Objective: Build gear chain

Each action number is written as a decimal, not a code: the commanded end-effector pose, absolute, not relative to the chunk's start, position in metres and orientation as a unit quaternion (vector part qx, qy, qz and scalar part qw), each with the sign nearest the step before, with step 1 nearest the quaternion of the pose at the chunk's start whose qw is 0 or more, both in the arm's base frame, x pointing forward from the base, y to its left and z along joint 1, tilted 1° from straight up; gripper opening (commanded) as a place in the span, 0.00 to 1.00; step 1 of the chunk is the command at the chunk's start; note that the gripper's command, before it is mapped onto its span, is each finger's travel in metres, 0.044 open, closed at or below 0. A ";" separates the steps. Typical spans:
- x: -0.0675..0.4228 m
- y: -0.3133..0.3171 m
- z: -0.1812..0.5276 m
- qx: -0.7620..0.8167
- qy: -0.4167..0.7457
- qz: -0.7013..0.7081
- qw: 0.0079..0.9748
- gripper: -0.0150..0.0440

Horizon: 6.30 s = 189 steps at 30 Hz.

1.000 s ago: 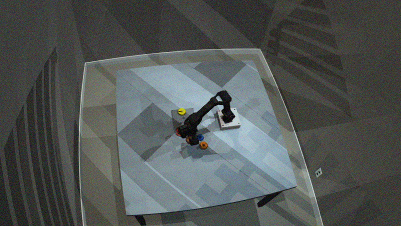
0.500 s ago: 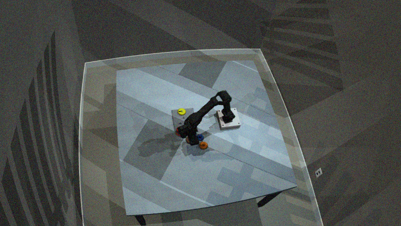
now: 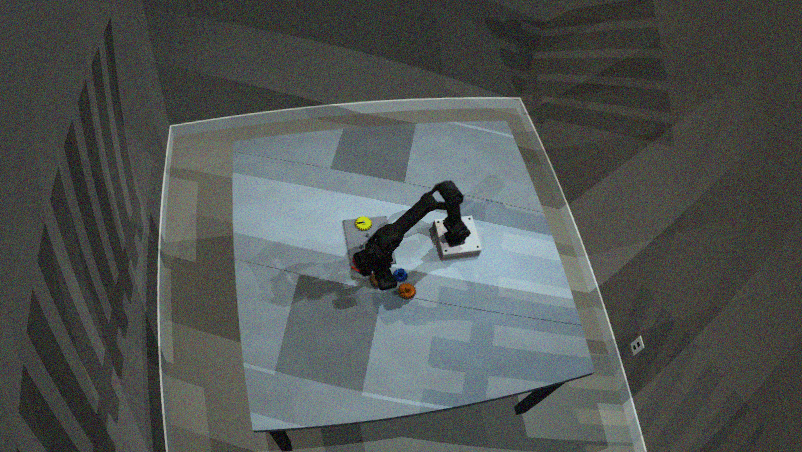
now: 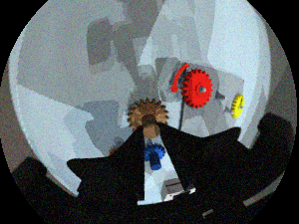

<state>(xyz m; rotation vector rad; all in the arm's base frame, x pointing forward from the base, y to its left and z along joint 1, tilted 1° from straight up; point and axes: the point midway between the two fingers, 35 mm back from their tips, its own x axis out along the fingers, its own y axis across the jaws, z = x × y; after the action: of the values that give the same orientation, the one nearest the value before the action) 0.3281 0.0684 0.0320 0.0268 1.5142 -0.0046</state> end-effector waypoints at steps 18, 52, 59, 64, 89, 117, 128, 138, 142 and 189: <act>0.335 0.066 0.082 0.015 0.688 -0.005 0.726 0.25; 0.324 0.060 0.163 0.026 0.695 -0.011 0.719 0.25; 0.326 0.054 0.162 0.027 0.695 -0.012 0.718 0.25; 0.330 0.042 0.155 0.026 0.695 -0.012 0.719 0.25; 0.344 -0.020 0.117 0.024 0.695 -0.015 0.719 0.25; 0.342 -0.084 0.079 0.022 0.695 -0.016 0.719 0.25; 0.341 -0.084 0.084 0.022 0.695 -0.016 0.719 0.25; 0.341 -0.084 0.083 0.020 0.695 -0.015 0.719 0.25; 0.342 -0.084 0.080 0.008 0.695 -0.003 0.719 0.25; 0.343 -0.083 0.034 0.008 0.695 -0.003 0.719 0.25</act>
<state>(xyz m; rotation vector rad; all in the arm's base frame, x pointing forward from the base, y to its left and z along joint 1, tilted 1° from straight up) 0.3431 -0.0838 0.0356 0.0650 1.5359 -0.0570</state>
